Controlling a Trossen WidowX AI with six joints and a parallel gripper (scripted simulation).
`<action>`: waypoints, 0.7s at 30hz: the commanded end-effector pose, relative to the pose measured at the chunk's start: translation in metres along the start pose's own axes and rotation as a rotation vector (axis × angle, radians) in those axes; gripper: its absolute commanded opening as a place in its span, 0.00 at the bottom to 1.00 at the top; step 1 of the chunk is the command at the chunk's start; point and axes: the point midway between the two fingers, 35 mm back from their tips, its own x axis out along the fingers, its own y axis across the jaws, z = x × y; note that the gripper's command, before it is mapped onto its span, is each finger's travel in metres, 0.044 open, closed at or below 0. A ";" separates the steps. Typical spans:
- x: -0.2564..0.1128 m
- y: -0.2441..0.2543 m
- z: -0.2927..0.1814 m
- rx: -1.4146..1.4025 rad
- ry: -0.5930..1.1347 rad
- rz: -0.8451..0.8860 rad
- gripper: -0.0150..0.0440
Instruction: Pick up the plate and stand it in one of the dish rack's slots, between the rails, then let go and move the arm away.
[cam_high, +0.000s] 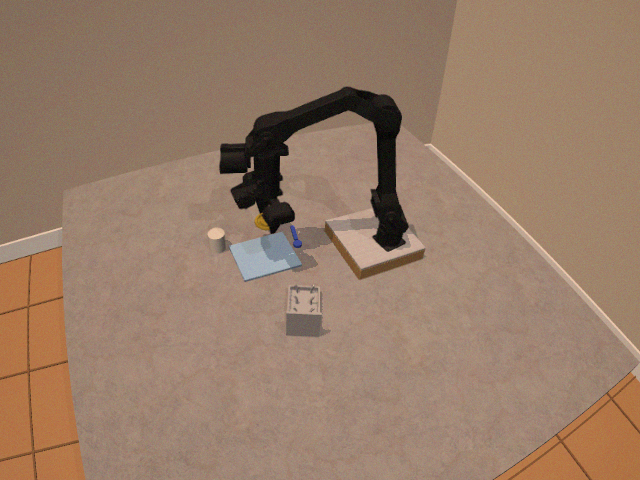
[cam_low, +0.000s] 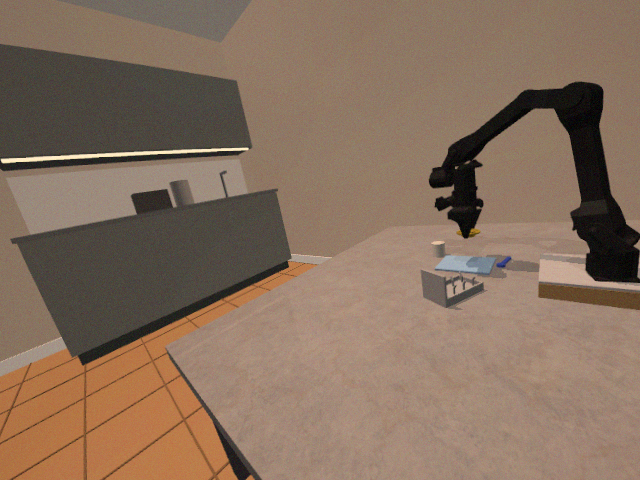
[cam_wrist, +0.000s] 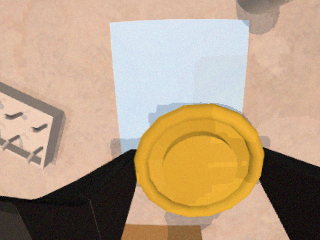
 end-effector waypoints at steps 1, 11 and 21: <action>-0.023 -0.001 0.002 0.003 -0.008 -0.005 0.25; -0.062 -0.001 0.002 0.003 -0.008 -0.005 0.25; -0.082 0.002 0.000 0.009 -0.008 -0.005 0.25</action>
